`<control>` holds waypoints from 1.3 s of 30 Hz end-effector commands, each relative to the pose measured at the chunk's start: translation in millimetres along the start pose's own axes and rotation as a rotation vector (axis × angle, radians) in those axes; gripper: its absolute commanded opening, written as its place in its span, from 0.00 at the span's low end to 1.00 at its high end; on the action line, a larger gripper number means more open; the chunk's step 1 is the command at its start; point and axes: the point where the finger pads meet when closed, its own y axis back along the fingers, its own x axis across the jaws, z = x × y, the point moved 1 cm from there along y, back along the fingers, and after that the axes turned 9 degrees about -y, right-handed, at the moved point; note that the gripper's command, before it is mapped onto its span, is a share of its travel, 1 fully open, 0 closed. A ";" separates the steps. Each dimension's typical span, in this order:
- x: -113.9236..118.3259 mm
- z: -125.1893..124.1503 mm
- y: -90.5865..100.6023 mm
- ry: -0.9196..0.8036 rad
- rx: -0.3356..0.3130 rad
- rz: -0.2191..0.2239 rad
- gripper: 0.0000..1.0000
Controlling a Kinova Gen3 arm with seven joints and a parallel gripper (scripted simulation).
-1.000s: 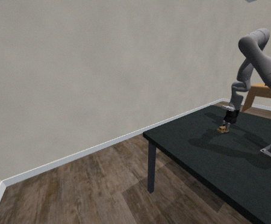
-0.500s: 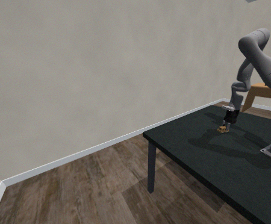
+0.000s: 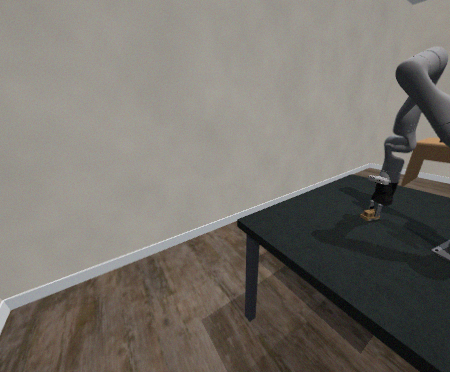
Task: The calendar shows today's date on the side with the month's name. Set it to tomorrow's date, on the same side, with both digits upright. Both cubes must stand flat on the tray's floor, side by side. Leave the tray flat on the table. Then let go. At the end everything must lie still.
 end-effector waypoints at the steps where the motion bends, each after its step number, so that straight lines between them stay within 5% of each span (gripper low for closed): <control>1: 0.4 0.0 0.4 0.000 0.000 0.001 0.57; 14: 0.4 0.0 0.4 0.000 0.000 0.001 0.63; 24: 0.4 0.0 0.4 0.000 0.000 0.001 0.87; 39: 0.4 0.0 2.7 0.000 0.000 0.001 0.87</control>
